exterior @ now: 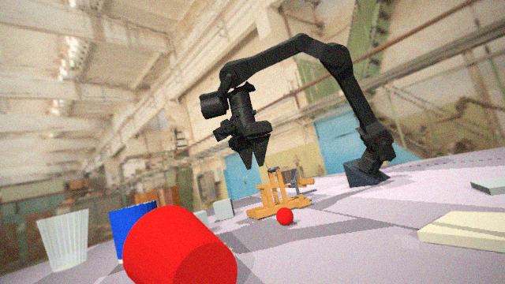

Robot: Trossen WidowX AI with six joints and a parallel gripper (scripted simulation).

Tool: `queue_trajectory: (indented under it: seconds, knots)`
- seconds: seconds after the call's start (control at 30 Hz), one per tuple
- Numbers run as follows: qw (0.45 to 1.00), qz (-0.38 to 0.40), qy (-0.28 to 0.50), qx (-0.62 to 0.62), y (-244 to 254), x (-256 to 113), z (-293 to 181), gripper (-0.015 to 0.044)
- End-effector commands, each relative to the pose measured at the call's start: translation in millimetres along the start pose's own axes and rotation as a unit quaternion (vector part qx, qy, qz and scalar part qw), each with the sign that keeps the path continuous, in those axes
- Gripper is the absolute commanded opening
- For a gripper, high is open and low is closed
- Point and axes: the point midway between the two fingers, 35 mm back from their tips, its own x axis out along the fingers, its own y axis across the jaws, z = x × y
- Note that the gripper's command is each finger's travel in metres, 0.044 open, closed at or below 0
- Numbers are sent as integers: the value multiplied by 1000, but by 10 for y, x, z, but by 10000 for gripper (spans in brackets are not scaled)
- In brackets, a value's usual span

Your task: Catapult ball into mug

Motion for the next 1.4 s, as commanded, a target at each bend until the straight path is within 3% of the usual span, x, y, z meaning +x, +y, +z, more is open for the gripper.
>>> queue_trajectory:
  seconds: [0.0, 1.37]
  knots:
    - [1000, 3, 6, 3, 18, 321, -38, 440]
    - [1000, 4, 6, 2, 34, 872, -41, 440]
